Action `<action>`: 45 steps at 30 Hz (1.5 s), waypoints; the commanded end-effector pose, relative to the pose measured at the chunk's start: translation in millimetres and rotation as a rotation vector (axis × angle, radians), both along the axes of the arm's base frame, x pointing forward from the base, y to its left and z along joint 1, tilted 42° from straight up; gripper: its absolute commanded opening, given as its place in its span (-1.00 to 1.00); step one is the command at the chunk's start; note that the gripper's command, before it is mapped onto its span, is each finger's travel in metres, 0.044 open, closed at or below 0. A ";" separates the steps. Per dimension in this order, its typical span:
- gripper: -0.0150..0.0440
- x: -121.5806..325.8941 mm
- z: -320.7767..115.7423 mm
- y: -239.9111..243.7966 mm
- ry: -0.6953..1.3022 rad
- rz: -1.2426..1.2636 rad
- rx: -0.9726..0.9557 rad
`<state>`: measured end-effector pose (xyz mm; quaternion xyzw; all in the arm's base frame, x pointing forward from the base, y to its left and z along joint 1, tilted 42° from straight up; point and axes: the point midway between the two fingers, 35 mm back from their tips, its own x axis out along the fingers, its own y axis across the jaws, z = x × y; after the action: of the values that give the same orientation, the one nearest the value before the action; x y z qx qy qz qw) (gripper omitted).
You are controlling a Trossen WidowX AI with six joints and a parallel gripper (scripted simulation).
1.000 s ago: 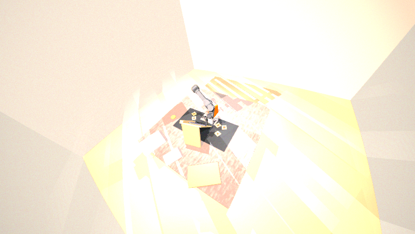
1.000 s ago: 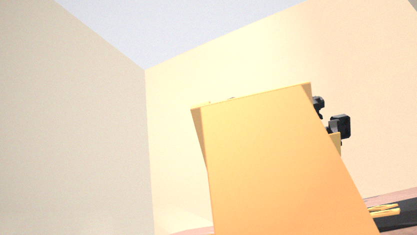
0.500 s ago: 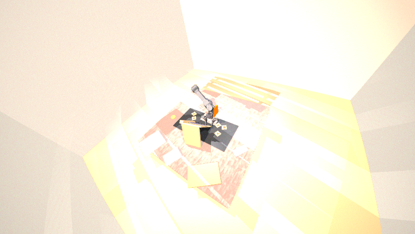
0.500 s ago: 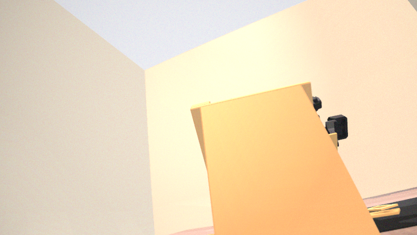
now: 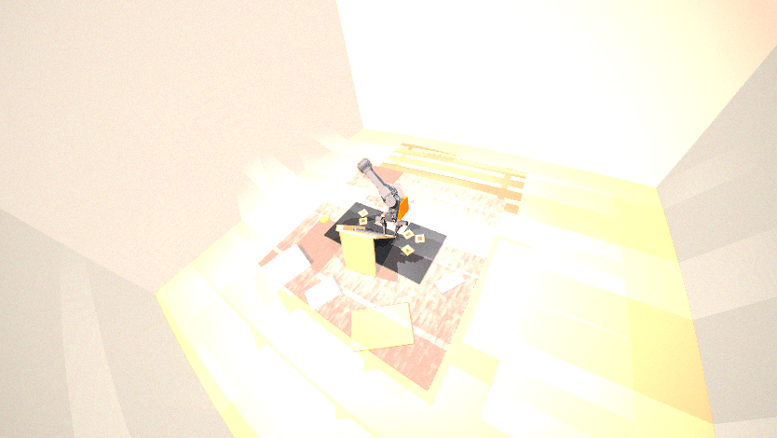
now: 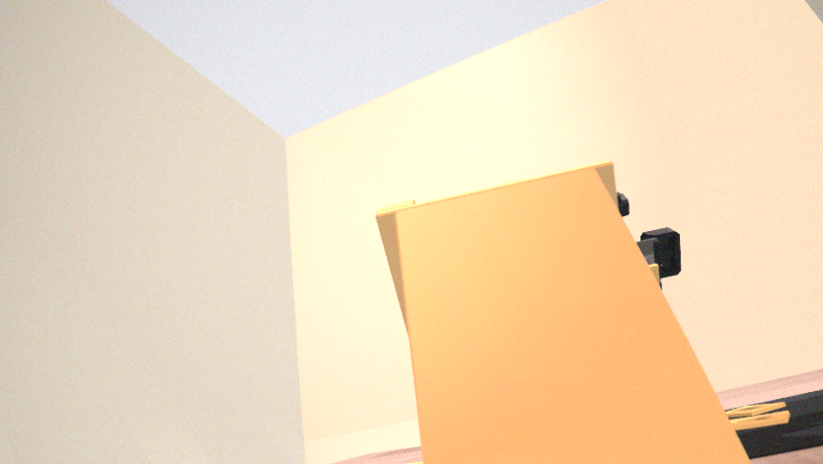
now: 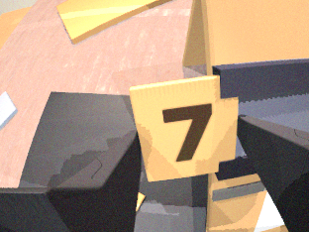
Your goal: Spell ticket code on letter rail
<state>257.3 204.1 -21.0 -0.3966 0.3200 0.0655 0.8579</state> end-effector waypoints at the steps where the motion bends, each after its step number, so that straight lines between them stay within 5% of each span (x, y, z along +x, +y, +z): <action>1: -0.49 1.2 3.9 0.1 -0.002 0.005 0.008; 45: -0.49 9.4 17.6 -15.4 -0.002 0.005 0.007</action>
<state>265.7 188.4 -7.1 -0.3972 0.3202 0.0653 0.8576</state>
